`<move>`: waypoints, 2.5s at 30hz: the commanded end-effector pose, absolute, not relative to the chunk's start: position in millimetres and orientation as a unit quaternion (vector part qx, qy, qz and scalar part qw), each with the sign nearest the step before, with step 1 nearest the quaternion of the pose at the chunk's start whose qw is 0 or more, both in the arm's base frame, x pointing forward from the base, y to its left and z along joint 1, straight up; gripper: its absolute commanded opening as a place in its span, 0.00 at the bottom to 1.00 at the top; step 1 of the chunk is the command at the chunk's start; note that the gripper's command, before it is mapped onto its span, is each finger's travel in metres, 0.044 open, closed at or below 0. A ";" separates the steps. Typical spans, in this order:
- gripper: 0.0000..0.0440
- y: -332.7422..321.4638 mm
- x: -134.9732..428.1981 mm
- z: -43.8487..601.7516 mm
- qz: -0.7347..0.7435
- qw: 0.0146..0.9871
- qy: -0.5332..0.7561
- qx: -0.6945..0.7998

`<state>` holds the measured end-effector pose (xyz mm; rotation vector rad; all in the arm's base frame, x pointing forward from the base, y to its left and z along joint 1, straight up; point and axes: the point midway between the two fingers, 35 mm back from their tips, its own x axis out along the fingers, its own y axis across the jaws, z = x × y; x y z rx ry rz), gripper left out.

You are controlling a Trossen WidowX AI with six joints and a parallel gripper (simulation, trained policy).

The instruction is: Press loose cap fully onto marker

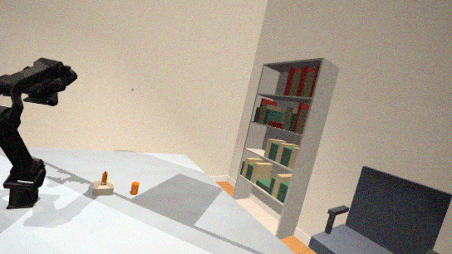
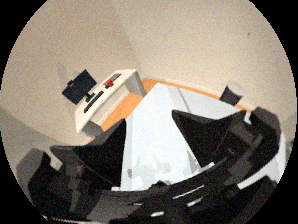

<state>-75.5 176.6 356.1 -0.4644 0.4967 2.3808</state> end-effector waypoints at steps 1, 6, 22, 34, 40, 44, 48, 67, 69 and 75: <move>0.73 186.0 -65.8 351.5 0.902 0.338 0.193 -0.189; 0.73 195.8 -54.5 345.5 0.894 0.349 0.198 -0.201; 0.73 222.7 -13.4 325.6 0.867 0.381 0.217 -0.238; 0.74 237.0 22.0 310.0 0.845 0.403 0.231 -0.265; 0.74 242.1 40.9 302.1 0.834 0.413 0.239 -0.277; 0.74 244.5 53.9 296.8 0.827 0.420 0.244 -0.285; 0.74 246.3 67.0 291.5 0.819 0.426 0.249 -0.293; 0.74 244.1 132.1 266.4 0.782 0.455 0.276 -0.325; 0.74 242.9 139.1 263.9 0.777 0.458 0.279 -0.329; 0.74 238.1 160.0 256.4 0.765 0.467 0.287 -0.338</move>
